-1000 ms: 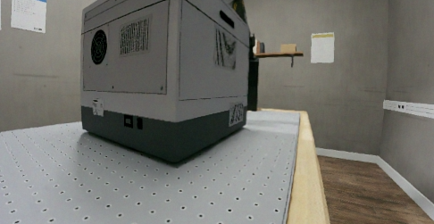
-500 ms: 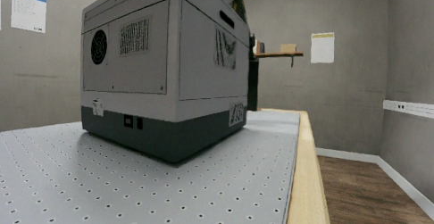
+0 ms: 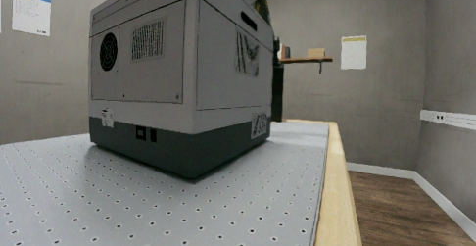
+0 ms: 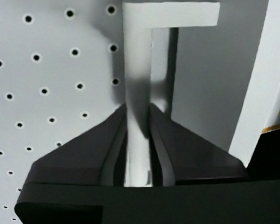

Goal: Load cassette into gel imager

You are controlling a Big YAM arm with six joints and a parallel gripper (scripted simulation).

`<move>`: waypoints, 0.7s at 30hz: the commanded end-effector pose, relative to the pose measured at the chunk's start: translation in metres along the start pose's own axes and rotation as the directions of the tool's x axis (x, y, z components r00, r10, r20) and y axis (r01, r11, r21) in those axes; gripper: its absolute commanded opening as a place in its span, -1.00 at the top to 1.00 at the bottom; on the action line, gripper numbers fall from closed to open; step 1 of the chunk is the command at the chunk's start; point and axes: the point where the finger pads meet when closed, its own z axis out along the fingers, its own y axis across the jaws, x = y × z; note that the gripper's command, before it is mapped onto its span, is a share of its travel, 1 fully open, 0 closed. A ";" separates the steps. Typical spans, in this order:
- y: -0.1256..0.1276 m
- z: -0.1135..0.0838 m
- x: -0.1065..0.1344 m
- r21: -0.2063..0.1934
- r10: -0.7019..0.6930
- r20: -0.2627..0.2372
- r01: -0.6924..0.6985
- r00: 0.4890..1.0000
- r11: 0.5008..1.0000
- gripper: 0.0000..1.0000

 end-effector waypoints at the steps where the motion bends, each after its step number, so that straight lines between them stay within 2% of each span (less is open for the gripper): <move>1: -0.014 0.008 0.003 0.026 -0.002 -0.001 0.002 1.000 1.000 0.86; 2: -0.014 0.008 0.003 0.026 -0.002 -0.001 0.002 1.000 1.000 0.86; 4: -0.004 0.007 0.001 0.077 0.010 -0.002 -0.010 1.000 0.997 0.86; 5: -0.005 0.007 0.001 0.098 0.009 -0.001 -0.009 1.000 0.995 0.86; 6: -0.006 0.008 0.001 0.098 0.010 -0.001 -0.009 1.000 0.995 0.86; 7: -0.021 0.009 0.000 0.120 0.008 0.000 -0.008 1.000 0.993 0.86; 14: -0.028 0.011 0.001 0.120 0.003 0.000 -0.003 1.000 0.993 0.86; 16: -0.024 0.012 0.002 0.093 0.005 -0.002 -0.004 1.000 0.996 0.86; 21: -0.032 0.013 0.003 0.097 0.005 -0.002 -0.004 1.000 0.995 0.86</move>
